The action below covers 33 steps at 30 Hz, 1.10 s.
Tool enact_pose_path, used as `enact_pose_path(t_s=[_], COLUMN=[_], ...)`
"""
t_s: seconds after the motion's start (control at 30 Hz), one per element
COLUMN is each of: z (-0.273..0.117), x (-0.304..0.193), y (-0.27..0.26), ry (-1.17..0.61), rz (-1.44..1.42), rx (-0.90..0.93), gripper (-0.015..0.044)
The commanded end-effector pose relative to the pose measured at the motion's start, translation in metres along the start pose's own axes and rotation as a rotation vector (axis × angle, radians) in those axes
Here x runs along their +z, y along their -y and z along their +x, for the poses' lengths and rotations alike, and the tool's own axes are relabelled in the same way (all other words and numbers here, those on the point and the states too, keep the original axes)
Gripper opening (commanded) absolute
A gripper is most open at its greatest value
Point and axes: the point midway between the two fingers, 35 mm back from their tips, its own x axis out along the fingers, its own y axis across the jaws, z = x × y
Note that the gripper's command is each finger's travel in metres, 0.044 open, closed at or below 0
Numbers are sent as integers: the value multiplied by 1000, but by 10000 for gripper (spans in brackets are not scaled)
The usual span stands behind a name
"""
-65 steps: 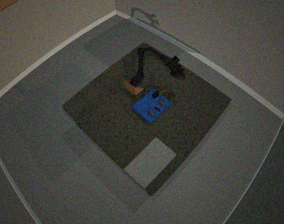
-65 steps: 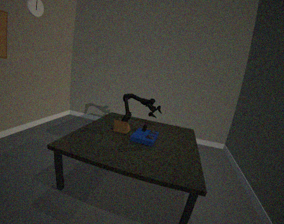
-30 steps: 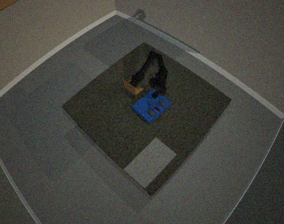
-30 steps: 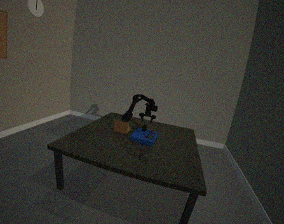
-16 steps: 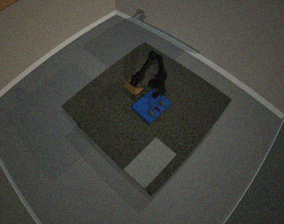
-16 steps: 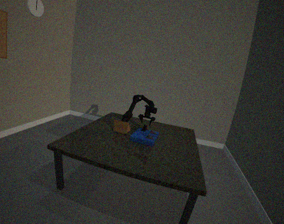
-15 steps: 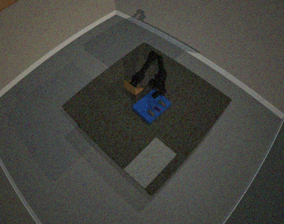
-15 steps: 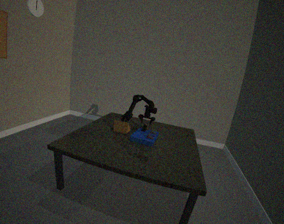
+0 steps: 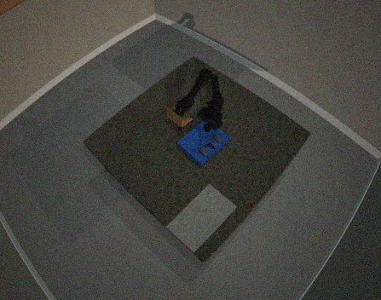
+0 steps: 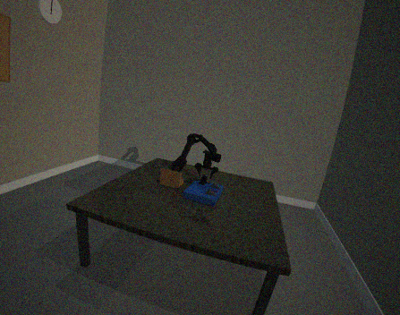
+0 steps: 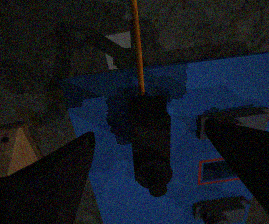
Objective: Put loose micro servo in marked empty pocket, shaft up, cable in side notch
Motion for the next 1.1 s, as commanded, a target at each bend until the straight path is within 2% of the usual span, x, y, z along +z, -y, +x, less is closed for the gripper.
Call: enact_pose_path(t_s=[0.0, 0.33, 0.53, 0.63, 0.83, 1.07], z=[3, 3, 3, -2, -25, -27], x=[0, 0, 0, 0, 1, 3], y=[-1, -1, -1, -1, -5, -6], ry=[4, 4, 4, 4, 3, 3], rz=[4, 4, 4, 4, 5, 5], rx=[1, 1, 1, 0, 1, 1], gripper=[387, 125, 85, 6, 0, 0])
